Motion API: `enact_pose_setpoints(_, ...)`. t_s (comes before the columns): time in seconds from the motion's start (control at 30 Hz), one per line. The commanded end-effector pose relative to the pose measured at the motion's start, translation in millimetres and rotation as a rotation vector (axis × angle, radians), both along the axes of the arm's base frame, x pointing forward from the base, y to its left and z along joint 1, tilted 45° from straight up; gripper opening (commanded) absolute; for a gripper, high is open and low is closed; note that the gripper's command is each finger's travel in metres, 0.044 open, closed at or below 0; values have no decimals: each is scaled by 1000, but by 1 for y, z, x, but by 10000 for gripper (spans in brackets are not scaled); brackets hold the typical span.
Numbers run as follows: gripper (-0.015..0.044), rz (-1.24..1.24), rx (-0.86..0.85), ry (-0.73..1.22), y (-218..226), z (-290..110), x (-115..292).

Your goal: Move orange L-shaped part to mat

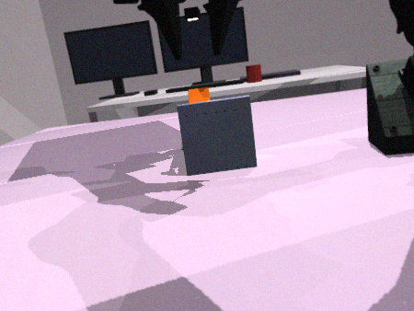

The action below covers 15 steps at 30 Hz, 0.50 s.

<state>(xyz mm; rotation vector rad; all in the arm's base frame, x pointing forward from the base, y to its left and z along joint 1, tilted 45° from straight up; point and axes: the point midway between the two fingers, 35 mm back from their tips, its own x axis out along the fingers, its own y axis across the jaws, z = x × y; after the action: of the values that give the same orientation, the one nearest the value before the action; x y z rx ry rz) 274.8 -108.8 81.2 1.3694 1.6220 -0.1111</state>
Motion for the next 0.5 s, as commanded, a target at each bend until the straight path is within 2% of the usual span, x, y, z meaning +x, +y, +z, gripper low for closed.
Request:
enact_pose_setpoints(0.0, 280, -387, 45, 392, -25, -20, 7)
enact_pose_setpoints(0.47, 280, -387, 45, 392, -18, -27, 8)
